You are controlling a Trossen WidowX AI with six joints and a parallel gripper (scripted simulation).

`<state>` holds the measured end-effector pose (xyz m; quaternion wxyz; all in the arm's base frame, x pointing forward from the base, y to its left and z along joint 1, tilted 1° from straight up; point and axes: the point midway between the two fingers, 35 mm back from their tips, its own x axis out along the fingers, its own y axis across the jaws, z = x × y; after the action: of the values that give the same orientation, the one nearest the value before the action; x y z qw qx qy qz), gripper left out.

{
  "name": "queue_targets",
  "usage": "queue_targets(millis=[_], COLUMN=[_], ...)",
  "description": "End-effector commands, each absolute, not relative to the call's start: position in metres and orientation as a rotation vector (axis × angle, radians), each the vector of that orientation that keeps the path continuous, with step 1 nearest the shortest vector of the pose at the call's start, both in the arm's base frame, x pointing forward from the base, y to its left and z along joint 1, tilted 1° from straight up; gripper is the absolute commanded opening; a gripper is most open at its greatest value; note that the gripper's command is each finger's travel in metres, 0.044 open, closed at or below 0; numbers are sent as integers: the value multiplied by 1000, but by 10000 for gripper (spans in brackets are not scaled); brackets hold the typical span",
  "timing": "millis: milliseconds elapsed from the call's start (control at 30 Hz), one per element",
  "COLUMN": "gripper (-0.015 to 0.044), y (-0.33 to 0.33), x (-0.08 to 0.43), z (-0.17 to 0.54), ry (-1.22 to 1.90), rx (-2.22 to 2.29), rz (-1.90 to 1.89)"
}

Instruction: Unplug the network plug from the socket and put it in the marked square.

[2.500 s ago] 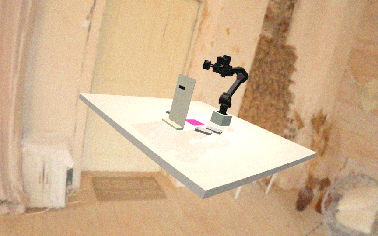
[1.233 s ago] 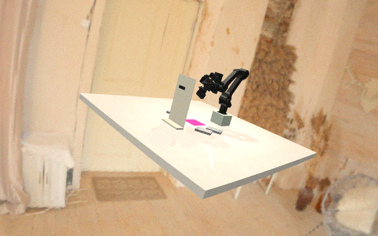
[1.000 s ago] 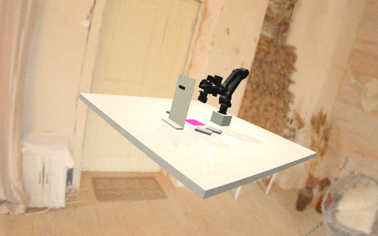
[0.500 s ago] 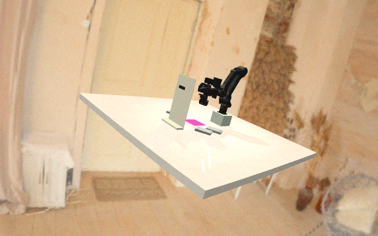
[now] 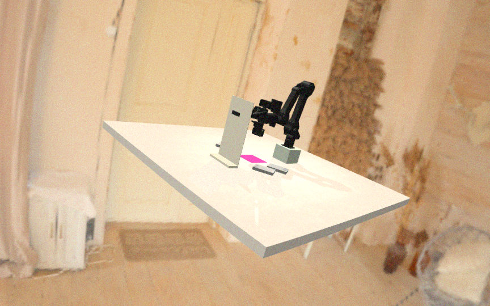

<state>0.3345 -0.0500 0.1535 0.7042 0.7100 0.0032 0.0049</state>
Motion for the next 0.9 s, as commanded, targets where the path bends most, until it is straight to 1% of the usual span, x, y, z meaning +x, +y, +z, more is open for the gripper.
queue_targets(millis=[0,867], gripper=[156,156], y=[-53,-62], x=[344,379], z=[156,158], ry=[-3,-6], rx=[1582,1581], rz=[19,21])
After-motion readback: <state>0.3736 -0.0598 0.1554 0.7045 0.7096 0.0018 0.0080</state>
